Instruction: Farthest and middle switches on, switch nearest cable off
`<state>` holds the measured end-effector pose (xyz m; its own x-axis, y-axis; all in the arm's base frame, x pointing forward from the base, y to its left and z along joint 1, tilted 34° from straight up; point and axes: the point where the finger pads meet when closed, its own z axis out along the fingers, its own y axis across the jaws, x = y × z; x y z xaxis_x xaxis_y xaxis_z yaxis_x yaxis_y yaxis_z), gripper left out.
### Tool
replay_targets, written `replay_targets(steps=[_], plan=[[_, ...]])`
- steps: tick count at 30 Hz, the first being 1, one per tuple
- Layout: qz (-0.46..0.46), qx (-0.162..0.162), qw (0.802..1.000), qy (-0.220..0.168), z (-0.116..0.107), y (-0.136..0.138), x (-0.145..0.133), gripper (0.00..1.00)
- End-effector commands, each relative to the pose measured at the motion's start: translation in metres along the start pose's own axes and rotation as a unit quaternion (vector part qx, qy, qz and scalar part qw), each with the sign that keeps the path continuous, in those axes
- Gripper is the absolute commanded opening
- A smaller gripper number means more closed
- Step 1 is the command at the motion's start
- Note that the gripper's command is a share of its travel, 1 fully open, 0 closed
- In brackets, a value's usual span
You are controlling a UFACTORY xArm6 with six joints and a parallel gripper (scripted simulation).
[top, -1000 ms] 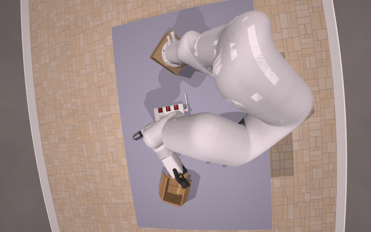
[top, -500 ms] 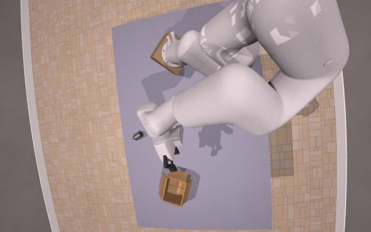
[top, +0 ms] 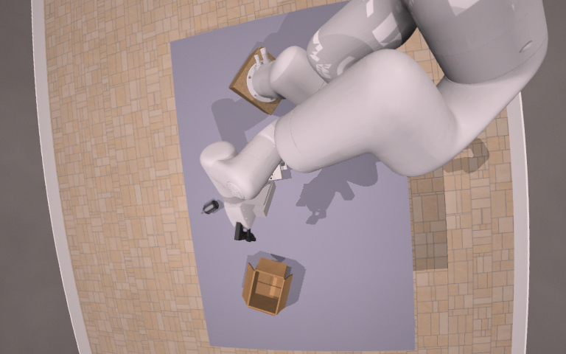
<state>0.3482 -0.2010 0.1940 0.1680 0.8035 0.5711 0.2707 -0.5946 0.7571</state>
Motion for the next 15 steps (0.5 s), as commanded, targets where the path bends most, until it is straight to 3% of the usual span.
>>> replay_targets(steps=[1, 2, 4, 5, 6, 7, 10, 13, 15], plan=[[0.033, 0.040, 0.998, -0.018, -0.012, -0.011, -0.009, 1.00], [0.053, 0.059, 0.996, -0.029, -0.018, -0.018, -0.014, 1.00], [0.053, 0.059, 0.996, -0.029, -0.018, -0.018, -0.014, 1.00], [0.074, 0.079, 0.993, -0.043, -0.025, -0.026, -0.021, 1.00], [0.074, 0.079, 0.993, -0.043, -0.025, -0.026, -0.021, 1.00], [0.096, 0.099, 0.989, -0.058, -0.032, -0.034, -0.029, 1.00], [0.096, 0.099, 0.989, -0.058, -0.032, -0.034, -0.029, 1.00], [0.135, 0.136, 0.978, -0.083, -0.046, -0.049, -0.042, 1.00], [0.135, 0.136, 0.978, -0.083, -0.046, -0.049, -0.042, 1.00]])
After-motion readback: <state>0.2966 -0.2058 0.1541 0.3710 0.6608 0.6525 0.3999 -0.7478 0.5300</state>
